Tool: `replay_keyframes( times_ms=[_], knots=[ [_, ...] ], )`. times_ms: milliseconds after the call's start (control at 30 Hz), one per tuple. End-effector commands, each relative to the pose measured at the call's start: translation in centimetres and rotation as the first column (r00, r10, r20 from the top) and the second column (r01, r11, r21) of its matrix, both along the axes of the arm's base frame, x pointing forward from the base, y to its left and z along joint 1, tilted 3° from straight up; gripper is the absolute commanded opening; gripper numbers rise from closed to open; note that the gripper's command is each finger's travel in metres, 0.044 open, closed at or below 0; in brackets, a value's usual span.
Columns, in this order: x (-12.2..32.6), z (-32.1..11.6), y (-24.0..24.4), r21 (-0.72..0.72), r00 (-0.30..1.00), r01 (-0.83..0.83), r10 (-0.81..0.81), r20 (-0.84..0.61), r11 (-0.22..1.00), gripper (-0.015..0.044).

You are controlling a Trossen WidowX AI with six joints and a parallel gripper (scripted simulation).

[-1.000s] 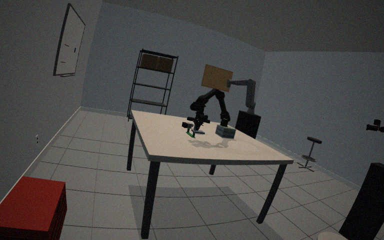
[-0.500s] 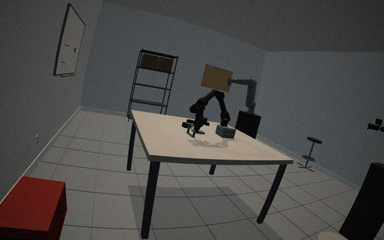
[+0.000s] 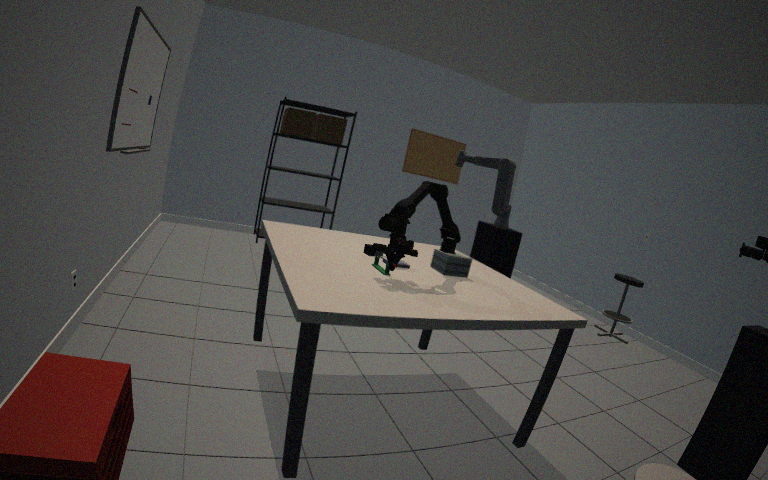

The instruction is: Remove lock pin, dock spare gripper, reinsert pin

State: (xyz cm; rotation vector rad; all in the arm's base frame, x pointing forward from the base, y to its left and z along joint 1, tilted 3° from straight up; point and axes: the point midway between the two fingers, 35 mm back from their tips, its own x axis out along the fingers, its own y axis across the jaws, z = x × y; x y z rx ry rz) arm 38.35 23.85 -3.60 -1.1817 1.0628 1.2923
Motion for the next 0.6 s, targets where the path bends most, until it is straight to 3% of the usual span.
replay_keyframes(
  times_ms=[0,467,567],
  knots=[
    [-0.13,-0.86,-0.11,-0.002,1.0,-0.005,0.005,-0.002,1.0,0.0],
    [-0.13,-0.94,-0.12,-0.001,1.0,-0.005,0.005,-0.002,1.0,0.0],
    [-0.13,-0.86,-0.1,-0.001,1.0,0.0,0.0,-0.002,1.0,0.0079]
  ],
)
